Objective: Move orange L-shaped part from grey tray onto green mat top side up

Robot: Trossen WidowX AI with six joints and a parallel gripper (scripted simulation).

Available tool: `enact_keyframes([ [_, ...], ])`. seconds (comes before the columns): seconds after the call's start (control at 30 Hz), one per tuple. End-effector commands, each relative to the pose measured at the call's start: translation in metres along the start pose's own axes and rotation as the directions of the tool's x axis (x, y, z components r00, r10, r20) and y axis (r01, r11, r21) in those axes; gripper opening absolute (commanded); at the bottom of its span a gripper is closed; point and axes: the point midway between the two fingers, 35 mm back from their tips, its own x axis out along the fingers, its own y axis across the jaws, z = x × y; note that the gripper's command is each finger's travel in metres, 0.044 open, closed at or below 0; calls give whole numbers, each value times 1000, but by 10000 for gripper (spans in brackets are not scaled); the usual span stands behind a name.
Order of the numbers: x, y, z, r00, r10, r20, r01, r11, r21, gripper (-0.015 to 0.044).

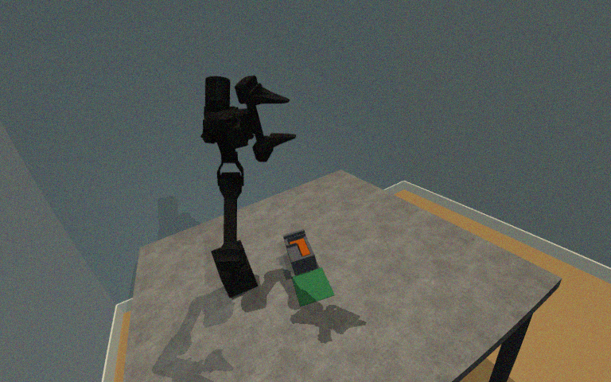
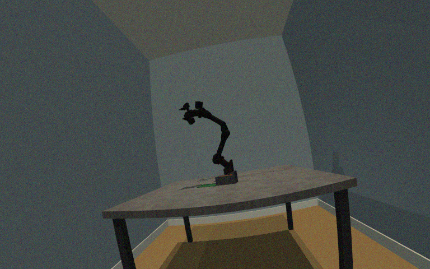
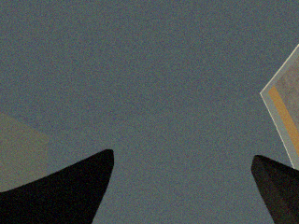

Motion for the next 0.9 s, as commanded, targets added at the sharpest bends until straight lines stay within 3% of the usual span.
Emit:
enact_keyframes([
  [0.0, -1, 1, 2, 1000, 6, 1, -6, 1000, -3, 374],
  [0.27, -6, -14, 83, 999, 13, 49, -22, 979, 200, 180],
  [0.57, 2, -36, 159, 995, 0, 98, -31, 950, 311, 180],
  [0.7, 26, -80, 205, 995, -83, 57, 52, 906, 420, 180],
  [0.87, 67, -142, 221, 975, -210, -74, 219, 837, 502, 180],
])
